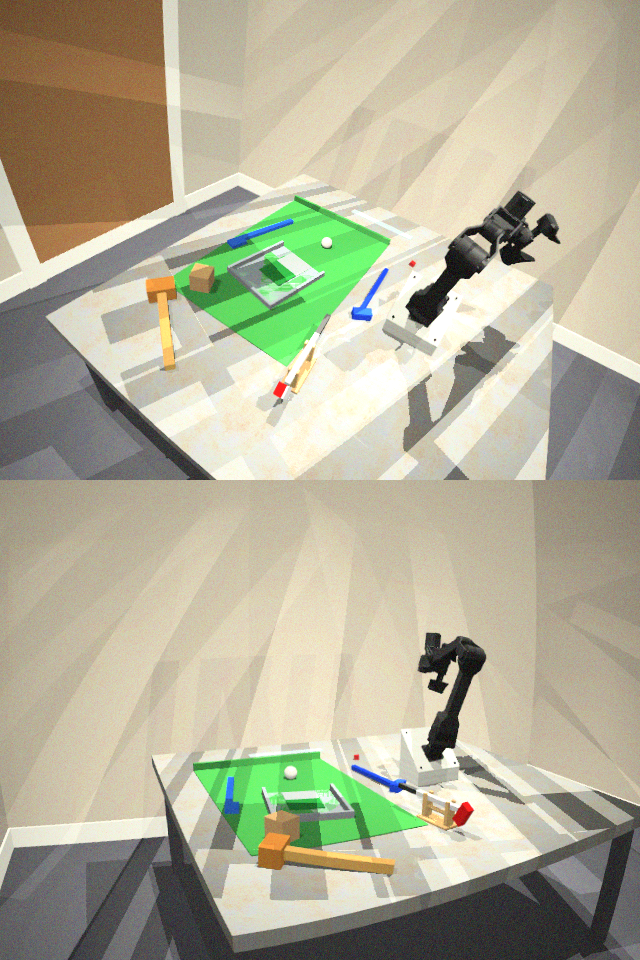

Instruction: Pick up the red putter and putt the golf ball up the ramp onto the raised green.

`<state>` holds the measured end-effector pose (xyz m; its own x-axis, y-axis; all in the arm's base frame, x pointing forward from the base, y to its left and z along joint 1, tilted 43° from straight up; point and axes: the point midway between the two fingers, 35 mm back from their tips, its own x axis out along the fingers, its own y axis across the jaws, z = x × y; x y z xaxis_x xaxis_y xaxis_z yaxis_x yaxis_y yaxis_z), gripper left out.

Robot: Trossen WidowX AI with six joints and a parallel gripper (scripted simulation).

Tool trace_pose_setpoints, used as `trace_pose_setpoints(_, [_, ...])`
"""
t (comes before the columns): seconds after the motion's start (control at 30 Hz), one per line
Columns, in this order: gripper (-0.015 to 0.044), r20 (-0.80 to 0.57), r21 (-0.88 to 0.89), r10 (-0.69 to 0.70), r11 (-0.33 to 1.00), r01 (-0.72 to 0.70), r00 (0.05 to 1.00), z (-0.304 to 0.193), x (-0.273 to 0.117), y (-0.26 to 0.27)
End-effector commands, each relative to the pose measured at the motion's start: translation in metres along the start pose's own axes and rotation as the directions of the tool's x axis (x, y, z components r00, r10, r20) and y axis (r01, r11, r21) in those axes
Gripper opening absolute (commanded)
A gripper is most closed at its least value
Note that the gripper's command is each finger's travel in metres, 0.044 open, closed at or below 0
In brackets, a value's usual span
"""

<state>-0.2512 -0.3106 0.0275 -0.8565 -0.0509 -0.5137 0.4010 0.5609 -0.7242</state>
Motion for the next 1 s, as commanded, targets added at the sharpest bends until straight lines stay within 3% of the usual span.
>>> trace_pose_setpoints(0.0, [0.0440,0.228,-0.135,0.018,0.991,0.013,0.974,0.053,-0.048,0.004])
trace_pose_setpoints(0.23, [0.0440,0.550,-0.406,0.152,0.908,0.104,0.821,0.121,-0.149,0.042])
trace_pose_setpoints(0.47, [0.0440,0.713,-0.615,0.375,0.740,0.272,0.592,0.145,-0.258,0.104])
trace_pose_setpoints(0.7, [0.0440,0.685,-0.719,0.631,0.509,0.473,0.364,0.121,-0.360,0.176])
trace_pose_setpoints(0.97, [0.0440,0.472,-0.711,0.861,0.244,0.660,0.189,0.043,-0.447,0.252])
